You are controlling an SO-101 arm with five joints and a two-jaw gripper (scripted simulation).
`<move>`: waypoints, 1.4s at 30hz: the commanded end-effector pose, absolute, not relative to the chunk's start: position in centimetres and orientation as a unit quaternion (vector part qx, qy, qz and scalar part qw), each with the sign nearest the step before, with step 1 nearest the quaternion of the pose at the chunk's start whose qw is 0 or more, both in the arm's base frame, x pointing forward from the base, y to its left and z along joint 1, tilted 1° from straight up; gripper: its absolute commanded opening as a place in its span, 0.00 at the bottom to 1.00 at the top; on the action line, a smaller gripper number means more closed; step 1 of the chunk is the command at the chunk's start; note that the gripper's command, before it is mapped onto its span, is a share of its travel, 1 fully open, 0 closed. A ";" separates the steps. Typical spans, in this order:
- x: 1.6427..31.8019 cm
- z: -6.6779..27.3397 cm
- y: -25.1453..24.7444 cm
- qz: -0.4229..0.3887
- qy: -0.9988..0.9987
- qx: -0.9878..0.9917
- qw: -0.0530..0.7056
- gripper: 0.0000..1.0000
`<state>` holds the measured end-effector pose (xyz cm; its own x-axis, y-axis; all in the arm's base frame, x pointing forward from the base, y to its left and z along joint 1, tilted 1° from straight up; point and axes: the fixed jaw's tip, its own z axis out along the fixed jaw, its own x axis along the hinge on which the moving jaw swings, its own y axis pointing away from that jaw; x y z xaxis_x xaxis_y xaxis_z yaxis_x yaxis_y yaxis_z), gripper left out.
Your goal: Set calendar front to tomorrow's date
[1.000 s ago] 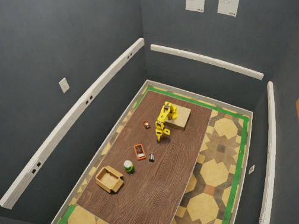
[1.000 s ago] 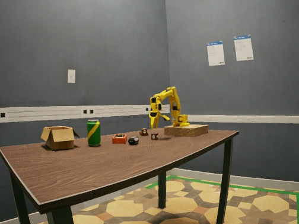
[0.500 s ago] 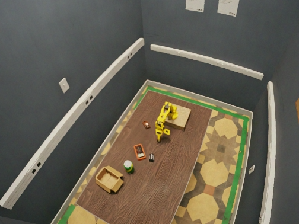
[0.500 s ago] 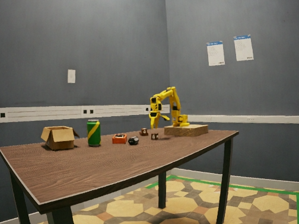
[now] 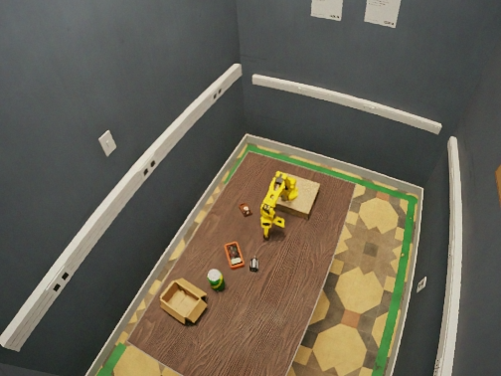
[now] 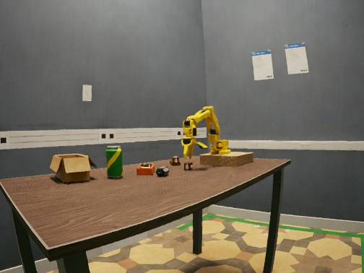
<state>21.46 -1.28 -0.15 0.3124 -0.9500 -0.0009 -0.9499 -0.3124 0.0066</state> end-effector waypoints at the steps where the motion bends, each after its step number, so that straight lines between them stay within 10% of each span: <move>1: 21.0 -0.8 -1.4 -0.014 -0.584 0.812 0.009 0.35; 42: 20.8 -4.0 -1.4 -0.014 -0.584 0.812 0.009 0.35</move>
